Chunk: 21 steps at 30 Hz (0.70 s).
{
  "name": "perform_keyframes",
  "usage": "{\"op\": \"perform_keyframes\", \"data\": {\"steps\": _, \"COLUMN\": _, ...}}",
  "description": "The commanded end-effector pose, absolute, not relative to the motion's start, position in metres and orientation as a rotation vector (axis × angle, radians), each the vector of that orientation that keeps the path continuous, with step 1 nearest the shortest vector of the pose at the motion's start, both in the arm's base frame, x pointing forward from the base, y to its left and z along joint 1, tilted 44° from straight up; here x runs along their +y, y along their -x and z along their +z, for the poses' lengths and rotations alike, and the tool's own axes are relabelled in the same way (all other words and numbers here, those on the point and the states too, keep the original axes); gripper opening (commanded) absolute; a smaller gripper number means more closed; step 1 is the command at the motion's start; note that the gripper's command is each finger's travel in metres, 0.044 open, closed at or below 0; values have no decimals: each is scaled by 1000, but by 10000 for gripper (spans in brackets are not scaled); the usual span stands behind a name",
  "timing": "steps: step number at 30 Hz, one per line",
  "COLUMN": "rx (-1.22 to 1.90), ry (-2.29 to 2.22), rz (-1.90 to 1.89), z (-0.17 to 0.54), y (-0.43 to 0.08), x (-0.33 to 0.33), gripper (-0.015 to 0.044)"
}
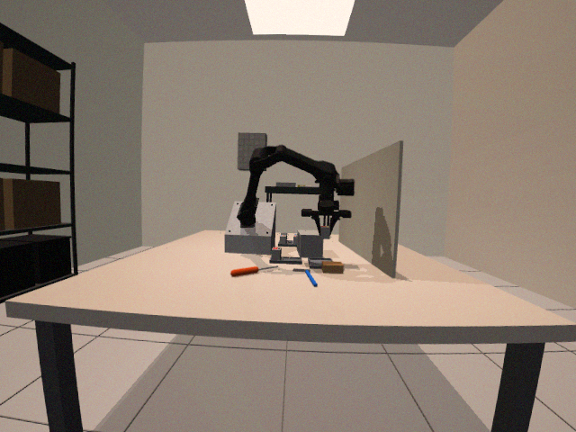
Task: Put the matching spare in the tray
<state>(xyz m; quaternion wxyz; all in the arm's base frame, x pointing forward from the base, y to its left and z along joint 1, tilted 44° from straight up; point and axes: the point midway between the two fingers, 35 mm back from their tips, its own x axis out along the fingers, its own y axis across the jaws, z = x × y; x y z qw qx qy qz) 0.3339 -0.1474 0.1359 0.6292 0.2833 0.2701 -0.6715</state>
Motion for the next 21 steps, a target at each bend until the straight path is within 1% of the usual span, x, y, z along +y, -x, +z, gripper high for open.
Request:
{"op": "perform_keyframes", "data": {"steps": 1, "rx": 625, "ry": -648, "rz": -1535, "z": 131, "y": -334, "x": -150, "gripper": 0}}
{"op": "perform_keyframes", "data": {"steps": 21, "rx": 623, "ry": -648, "rz": -1535, "z": 117, "y": -333, "x": -165, "gripper": 0}}
